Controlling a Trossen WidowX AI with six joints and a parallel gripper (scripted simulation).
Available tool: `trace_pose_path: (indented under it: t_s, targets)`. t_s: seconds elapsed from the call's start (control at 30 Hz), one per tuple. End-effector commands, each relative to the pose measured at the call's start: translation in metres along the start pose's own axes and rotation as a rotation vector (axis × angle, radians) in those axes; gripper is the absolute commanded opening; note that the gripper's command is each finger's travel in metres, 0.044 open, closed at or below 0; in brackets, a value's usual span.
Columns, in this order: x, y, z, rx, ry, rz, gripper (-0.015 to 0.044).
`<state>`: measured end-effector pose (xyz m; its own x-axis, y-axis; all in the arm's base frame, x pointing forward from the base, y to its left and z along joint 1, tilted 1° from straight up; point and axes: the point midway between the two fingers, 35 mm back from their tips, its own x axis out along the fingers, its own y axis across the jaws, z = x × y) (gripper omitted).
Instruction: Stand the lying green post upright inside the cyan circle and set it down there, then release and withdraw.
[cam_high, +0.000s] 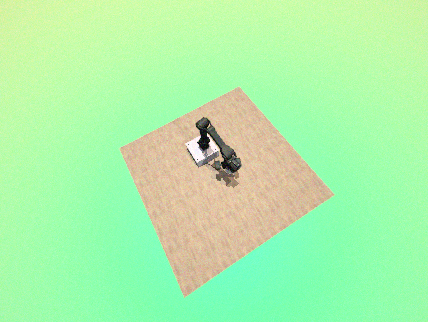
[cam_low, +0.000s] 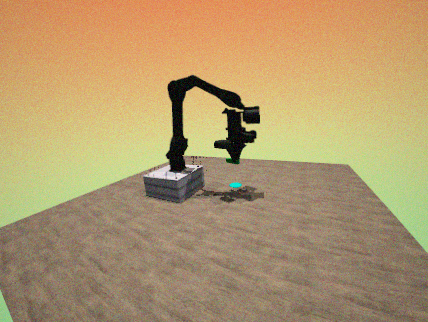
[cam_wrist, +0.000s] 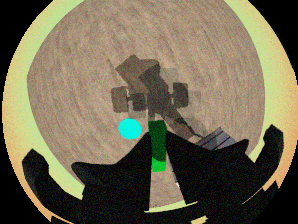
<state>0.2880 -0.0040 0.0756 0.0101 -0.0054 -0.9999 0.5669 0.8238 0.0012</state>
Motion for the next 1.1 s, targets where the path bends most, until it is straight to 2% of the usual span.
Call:
trace_pose_path:
  t_s: [0.0,0.73,1.07]
  targets:
    - [0.000,0.008,-0.009,0.001,0.006,0.002,0.0023]
    - [-0.005,0.055,-0.060,-0.019,0.012,0.005,0.0023]
    - [0.000,0.056,-0.062,-0.015,-0.017,-0.025,0.0023]
